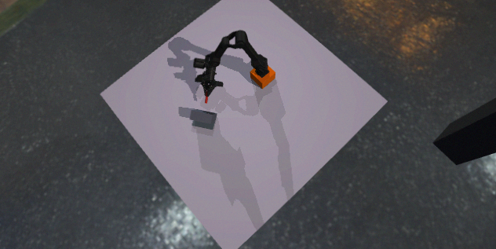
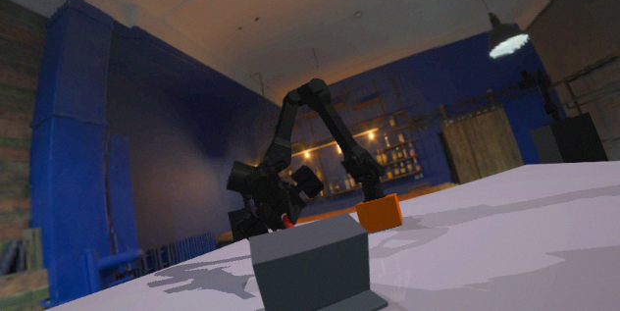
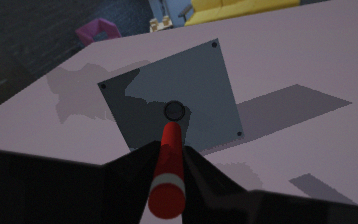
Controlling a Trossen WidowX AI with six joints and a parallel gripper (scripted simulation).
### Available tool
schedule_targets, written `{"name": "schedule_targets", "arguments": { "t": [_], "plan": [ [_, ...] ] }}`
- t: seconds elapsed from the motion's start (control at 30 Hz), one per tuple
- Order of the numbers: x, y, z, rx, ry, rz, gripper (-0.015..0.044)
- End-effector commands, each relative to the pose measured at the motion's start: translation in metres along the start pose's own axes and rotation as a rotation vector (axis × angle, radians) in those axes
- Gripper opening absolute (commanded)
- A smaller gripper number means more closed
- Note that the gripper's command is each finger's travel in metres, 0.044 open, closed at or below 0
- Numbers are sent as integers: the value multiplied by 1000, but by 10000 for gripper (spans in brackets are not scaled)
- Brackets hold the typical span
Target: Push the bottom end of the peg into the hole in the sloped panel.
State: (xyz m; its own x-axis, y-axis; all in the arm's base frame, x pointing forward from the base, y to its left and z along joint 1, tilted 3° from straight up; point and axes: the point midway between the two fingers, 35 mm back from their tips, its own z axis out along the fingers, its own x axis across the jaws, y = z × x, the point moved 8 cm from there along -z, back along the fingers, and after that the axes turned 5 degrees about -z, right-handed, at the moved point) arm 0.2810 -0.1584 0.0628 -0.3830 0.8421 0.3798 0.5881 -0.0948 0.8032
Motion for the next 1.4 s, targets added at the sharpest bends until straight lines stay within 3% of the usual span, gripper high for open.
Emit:
{"name": "schedule_targets", "arguments": {
  "t": [0.0, 1.37],
  "plan": [
    [1, -3, 4, -2, 4, 10, 0],
    [0, -4, 34, -46, 0, -12, 0]
  ]
}}
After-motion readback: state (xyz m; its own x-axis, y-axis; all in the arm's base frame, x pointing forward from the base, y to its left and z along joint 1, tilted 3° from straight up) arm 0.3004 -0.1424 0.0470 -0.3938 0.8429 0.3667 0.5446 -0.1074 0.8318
